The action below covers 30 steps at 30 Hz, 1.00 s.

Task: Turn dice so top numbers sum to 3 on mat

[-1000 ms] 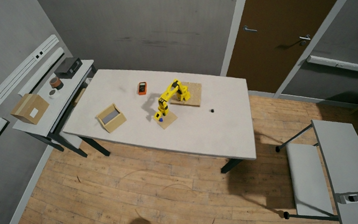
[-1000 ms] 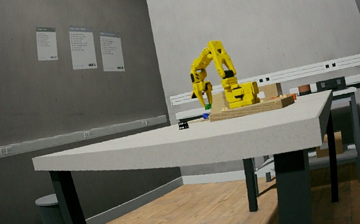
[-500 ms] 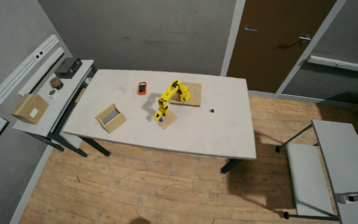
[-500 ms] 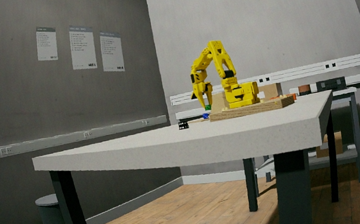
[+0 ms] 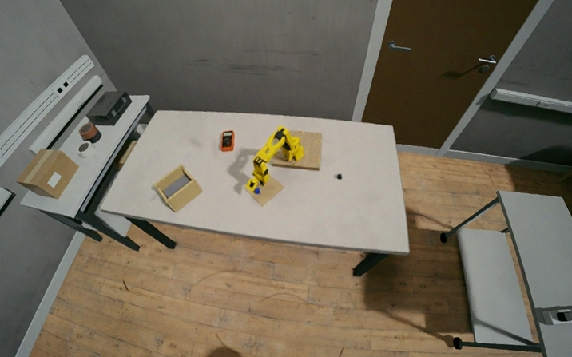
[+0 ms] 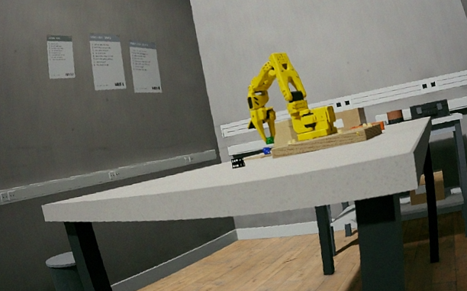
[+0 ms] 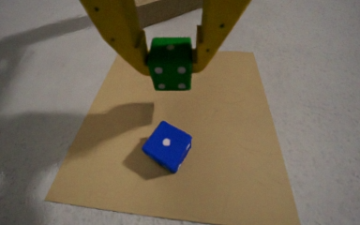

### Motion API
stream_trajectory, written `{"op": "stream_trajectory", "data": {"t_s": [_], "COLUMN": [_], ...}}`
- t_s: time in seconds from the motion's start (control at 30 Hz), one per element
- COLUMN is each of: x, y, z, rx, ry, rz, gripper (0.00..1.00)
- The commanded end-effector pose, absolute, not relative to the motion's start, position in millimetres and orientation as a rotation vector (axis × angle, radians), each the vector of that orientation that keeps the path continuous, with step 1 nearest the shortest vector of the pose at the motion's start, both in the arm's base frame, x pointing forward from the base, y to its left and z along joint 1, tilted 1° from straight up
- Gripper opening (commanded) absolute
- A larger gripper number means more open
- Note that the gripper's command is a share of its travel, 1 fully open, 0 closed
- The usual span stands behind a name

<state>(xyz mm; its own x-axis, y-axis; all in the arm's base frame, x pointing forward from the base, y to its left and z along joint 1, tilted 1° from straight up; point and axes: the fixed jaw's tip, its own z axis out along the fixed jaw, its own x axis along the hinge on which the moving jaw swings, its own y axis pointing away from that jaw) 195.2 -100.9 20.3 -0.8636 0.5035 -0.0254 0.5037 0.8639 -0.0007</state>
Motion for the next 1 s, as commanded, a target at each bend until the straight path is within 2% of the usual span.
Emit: {"op": "stream_trajectory", "data": {"t_s": [0.0, 0.97], "x": [192.2, 192.2], "y": [-100.4, -100.2], "z": [14.6, 5.2], "rx": [0.813, 0.813], "ry": [3.026, 3.026], "rz": [-0.003, -0.003], "gripper": [0.00, 0.00]}}
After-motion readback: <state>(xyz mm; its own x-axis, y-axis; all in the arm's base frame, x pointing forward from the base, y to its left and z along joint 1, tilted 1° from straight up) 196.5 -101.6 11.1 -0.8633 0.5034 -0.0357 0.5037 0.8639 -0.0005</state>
